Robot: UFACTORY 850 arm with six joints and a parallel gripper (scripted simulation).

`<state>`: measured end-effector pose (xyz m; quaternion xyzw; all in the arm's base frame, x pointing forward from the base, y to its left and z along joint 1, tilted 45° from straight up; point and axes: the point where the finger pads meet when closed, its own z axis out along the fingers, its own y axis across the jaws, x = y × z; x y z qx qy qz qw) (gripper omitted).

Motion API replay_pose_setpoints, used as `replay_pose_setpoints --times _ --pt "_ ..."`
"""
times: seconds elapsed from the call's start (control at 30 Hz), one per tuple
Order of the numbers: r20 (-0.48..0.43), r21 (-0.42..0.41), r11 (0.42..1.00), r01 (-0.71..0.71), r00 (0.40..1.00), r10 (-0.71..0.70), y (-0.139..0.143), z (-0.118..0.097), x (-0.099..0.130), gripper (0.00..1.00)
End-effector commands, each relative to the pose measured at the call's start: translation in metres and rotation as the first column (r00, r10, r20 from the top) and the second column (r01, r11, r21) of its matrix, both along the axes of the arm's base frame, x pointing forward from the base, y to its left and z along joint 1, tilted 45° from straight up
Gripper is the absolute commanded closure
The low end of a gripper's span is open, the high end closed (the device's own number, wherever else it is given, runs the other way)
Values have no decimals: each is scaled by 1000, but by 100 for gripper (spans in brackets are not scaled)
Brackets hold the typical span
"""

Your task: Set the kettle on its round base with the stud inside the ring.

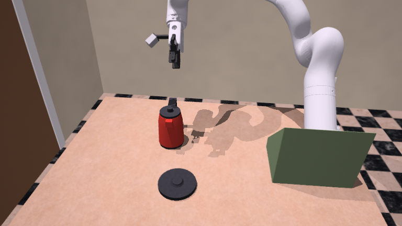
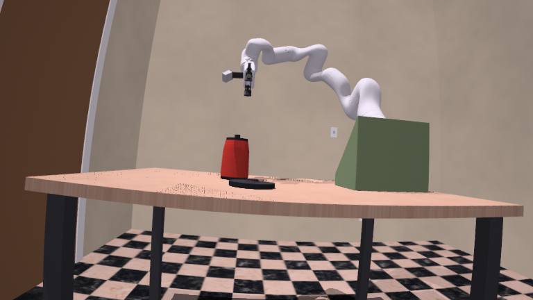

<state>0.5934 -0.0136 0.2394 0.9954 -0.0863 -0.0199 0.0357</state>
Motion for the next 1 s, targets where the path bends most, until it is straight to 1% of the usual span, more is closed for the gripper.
replay_pose_setpoints --times 0.0,0.4,0.47,0.53,0.77,0.97 --pt "-3 -16 999 31 1000 -31 -2 -1 0 19" --pt "-10 -102 975 199 980 -201 -16 -9 -5 19" --pt "-10 -102 975 199 980 -201 -16 -9 -5 19" --pt "-7 -119 966 230 973 -233 -19 -10 -6 19" --pt "15 -183 921 344 938 -347 -29 -15 -8 19" --pt "52 -238 864 443 894 -444 -39 -18 -9 19"
